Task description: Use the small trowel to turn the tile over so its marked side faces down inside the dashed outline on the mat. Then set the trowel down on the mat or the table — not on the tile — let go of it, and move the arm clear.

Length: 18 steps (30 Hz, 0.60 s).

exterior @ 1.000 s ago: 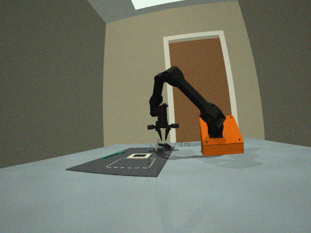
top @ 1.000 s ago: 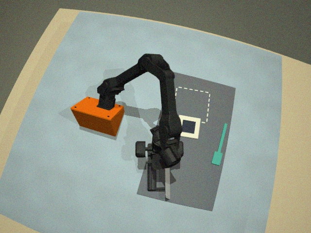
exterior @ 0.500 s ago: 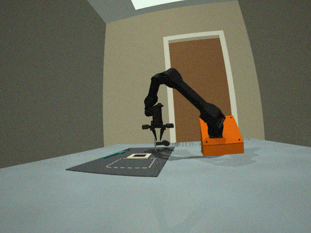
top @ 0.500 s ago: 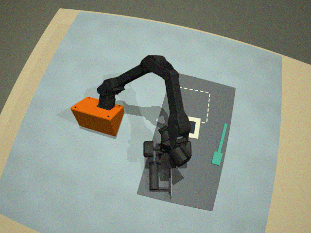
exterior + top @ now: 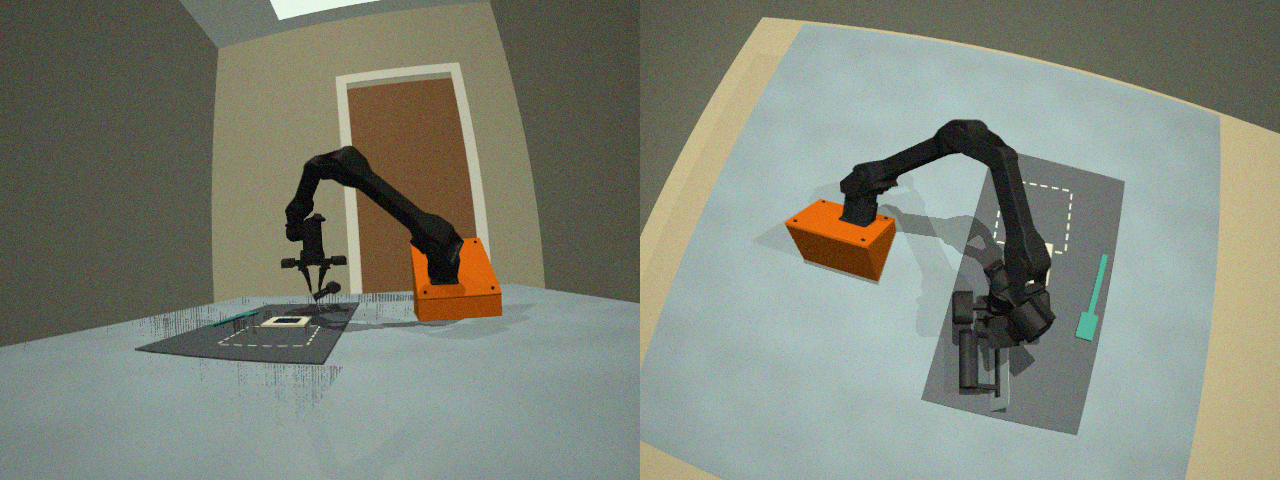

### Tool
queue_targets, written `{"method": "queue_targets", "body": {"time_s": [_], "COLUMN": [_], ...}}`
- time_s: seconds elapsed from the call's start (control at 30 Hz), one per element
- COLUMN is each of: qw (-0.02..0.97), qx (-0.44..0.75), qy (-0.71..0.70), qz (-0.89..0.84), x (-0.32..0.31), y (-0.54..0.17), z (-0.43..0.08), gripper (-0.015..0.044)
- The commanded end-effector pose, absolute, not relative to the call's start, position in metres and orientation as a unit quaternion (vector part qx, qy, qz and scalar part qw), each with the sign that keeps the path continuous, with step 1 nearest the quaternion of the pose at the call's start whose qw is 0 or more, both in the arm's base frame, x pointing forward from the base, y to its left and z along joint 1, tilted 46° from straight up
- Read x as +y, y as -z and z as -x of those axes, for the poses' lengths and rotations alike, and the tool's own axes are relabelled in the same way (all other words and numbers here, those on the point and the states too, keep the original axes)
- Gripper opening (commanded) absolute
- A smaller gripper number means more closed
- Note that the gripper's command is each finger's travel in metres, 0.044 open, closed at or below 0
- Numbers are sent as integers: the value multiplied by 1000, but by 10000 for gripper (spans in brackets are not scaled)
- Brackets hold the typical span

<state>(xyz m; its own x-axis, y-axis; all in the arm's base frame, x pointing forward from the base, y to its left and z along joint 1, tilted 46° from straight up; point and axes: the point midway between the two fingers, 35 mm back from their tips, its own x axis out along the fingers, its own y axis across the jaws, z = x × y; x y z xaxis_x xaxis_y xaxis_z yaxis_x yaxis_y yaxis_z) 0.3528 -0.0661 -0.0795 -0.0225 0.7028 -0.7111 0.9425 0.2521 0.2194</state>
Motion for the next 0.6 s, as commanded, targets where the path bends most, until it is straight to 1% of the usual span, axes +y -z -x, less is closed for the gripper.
{"method": "queue_targets", "body": {"time_s": [0.0,0.23,0.27,0.57], "qw": [374,374,376,377], "qx": [697,697,696,696], "qy": [158,158,159,159], "qz": [-591,-591,-591,-591], "x": [-63,-58,-62,-62], "y": [77,73,75,74], "z": [-361,-377,-371,-371], "gripper": [100,100,100,100]}}
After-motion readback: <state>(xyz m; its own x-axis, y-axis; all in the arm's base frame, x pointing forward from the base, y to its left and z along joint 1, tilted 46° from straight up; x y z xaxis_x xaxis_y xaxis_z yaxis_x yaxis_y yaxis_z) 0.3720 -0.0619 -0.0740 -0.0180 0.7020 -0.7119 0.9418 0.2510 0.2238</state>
